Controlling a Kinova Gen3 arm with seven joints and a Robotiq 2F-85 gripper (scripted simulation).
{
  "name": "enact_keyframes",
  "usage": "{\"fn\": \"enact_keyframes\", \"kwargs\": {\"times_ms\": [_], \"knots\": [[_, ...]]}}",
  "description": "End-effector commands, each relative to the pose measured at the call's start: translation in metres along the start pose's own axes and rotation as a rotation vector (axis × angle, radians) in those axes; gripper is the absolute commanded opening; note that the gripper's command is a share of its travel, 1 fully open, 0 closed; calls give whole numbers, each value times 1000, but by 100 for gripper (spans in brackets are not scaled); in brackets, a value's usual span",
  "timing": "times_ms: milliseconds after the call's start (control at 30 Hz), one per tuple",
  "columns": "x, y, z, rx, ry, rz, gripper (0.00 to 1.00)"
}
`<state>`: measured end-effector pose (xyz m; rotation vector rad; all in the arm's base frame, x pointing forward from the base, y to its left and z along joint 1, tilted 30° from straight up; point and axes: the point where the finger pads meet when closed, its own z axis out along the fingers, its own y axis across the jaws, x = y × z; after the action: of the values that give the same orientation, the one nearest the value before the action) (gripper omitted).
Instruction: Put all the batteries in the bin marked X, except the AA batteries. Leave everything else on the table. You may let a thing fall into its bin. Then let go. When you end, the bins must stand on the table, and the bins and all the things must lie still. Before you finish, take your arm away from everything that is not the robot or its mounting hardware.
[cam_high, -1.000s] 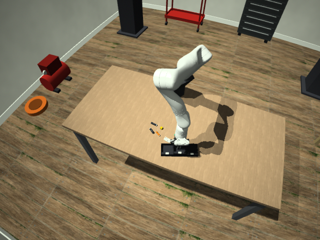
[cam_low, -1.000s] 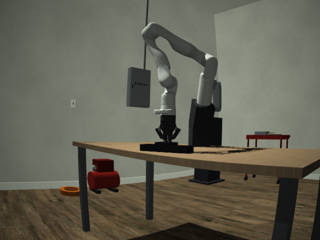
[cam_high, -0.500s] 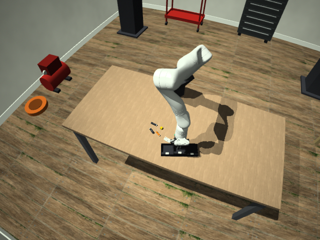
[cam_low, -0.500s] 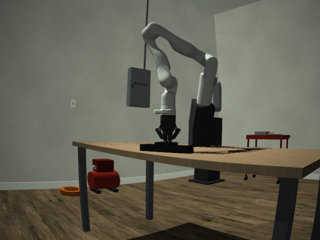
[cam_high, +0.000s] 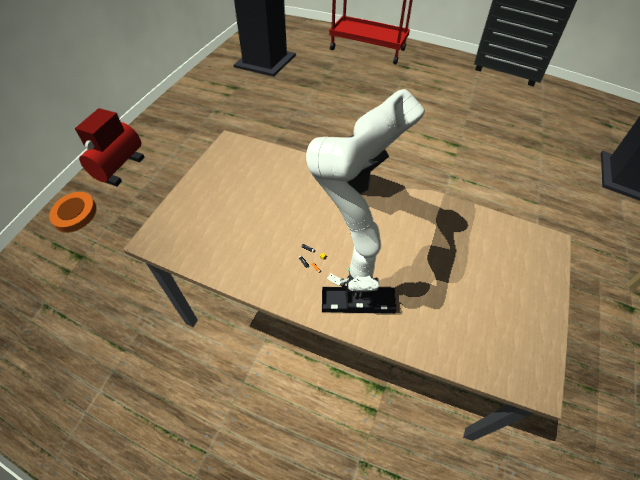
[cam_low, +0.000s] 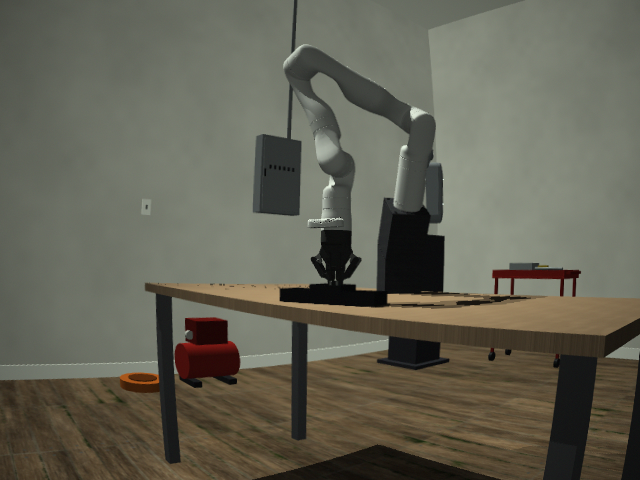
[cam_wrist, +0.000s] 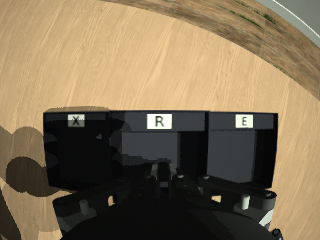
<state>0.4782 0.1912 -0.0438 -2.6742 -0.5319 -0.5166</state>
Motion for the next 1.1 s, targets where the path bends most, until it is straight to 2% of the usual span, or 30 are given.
{"fn": "enact_keyframes", "kwargs": {"times_ms": [0,133,933,1067], "knots": [[0,2,-1,-2,2,3,9],[0,2,-1,-2,2,3,9],[-2,2,-31,0,-2,3,9],[-2,2,-47,0,-2,3,9]]}}
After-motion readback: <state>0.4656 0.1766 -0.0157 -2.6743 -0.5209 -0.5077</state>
